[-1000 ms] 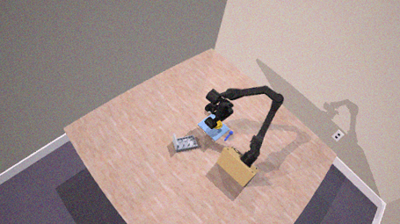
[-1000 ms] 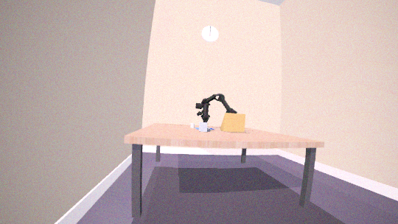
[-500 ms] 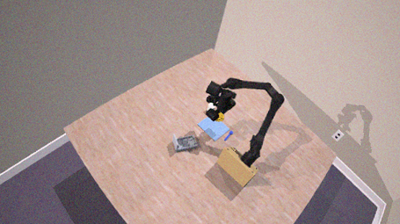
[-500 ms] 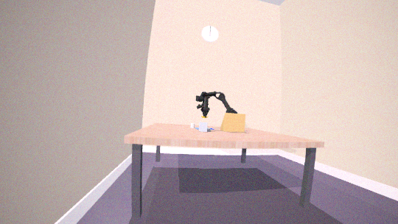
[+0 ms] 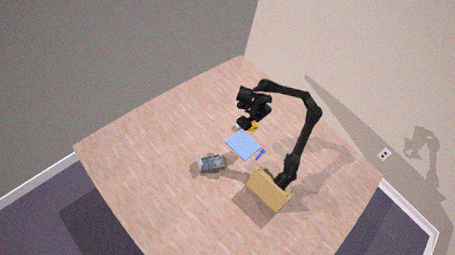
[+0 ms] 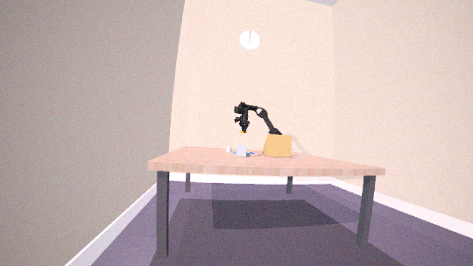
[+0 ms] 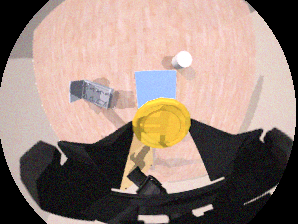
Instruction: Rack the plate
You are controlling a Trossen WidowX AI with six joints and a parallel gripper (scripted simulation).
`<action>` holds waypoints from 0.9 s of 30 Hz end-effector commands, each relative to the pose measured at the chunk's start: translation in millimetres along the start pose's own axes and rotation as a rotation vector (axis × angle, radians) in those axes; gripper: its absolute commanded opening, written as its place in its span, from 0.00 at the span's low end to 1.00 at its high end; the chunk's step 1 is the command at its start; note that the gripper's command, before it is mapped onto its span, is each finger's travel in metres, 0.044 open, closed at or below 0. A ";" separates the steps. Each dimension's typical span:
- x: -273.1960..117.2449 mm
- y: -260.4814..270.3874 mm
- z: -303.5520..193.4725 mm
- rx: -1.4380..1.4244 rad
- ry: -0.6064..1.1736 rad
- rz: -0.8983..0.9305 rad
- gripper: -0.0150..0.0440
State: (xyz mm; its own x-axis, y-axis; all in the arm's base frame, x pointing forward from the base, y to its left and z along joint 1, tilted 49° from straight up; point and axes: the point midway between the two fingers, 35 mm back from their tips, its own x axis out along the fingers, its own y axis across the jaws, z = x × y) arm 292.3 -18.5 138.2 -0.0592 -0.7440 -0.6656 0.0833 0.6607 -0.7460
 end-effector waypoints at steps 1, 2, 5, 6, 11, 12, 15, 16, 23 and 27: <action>-6.3 6.7 1.2 0.025 0.003 0.001 0.25; -6.7 14.7 2.0 0.052 0.002 0.003 0.25; -7.6 44.5 3.5 0.152 0.002 0.007 0.25; -7.8 54.5 3.4 0.186 0.002 0.008 0.25; -7.5 104.3 -1.6 0.354 0.003 0.009 0.25; -7.1 113.9 -3.4 0.388 0.003 0.008 0.25; -6.3 127.8 -6.5 0.439 0.003 0.005 0.25; -6.3 127.8 -6.5 0.439 0.003 0.005 0.25; -5.8 127.8 -6.6 0.436 0.006 0.006 0.25; 4.8 129.2 -8.5 0.377 0.058 0.044 0.25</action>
State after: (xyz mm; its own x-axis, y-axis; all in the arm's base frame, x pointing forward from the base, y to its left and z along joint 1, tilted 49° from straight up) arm 296.8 68.9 45.0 -0.0717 -0.7257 -0.6842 0.4768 0.5776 -0.6626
